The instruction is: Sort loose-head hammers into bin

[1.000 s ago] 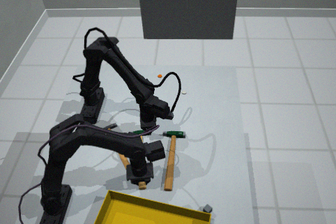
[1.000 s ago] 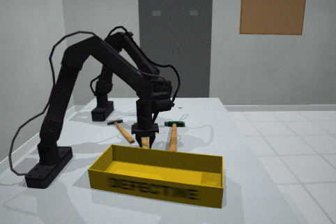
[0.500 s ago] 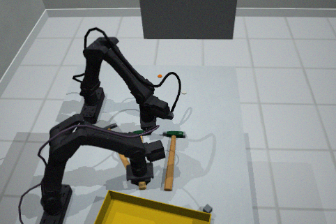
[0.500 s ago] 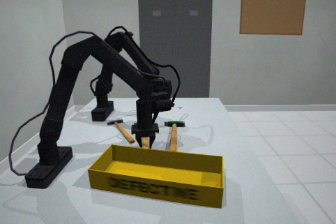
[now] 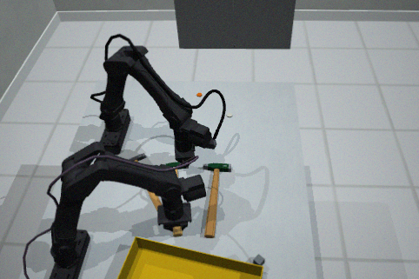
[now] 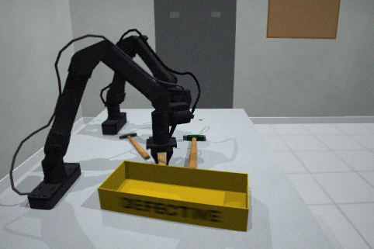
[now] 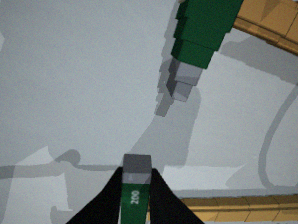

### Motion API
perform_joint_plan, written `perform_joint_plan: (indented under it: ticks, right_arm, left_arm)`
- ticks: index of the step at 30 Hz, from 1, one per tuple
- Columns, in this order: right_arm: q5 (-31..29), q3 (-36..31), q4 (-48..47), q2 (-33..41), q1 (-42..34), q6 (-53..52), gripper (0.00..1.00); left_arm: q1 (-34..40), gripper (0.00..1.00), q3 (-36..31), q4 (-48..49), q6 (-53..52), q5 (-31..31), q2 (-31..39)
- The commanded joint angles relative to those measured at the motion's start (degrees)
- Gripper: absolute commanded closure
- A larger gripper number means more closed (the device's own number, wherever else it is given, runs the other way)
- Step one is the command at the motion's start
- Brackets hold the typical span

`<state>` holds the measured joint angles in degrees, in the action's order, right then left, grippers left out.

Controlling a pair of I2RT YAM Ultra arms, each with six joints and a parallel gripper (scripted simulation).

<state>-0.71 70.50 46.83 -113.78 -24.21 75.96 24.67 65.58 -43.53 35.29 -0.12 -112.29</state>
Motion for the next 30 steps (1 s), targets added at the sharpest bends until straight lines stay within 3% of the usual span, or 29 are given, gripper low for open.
perform_joint_plan:
  ticks: [1, 3, 13, 18, 26, 29, 30]
  right_arm:
    - [-5.1, -1.2, 2.4, 0.3, 1.6, -0.4, 0.76]
    - [-5.3, -1.2, 2.5, 0.2, 1.6, -0.4, 0.76]
    - [-5.2, -0.6, 1.7, 0.3, 1.4, -0.1, 0.76]
    - [0.4, -0.3, -0.1, 1.1, 0.0, 0.3, 0.76]
    - [0.7, -0.3, -0.3, 1.1, 0.0, 0.3, 0.76]
    - [0.7, -0.3, -0.3, 1.1, 0.0, 0.3, 0.76]
    - [0.7, -0.3, -0.3, 1.1, 0.0, 0.3, 0.76]
  left_arm:
    - [-3.4, 0.87, -3.5, -1.3, -3.0, 2.1, 2.7]
    - [-5.0, 0.87, -5.2, 2.2, -4.9, 0.2, 4.2]
    - [-4.7, 0.87, -4.6, 1.9, -4.7, -0.4, 3.8]
    - [-3.6, 0.87, -4.0, 3.1, -3.2, -2.2, 3.3]
    - [-3.0, 0.87, -3.7, 3.7, -2.3, -3.3, 3.0]
    - [-3.4, 0.59, -3.2, 3.7, -2.9, -3.2, 3.8]
    - [-3.6, 0.58, -2.9, 3.1, -3.0, -3.3, 4.0]
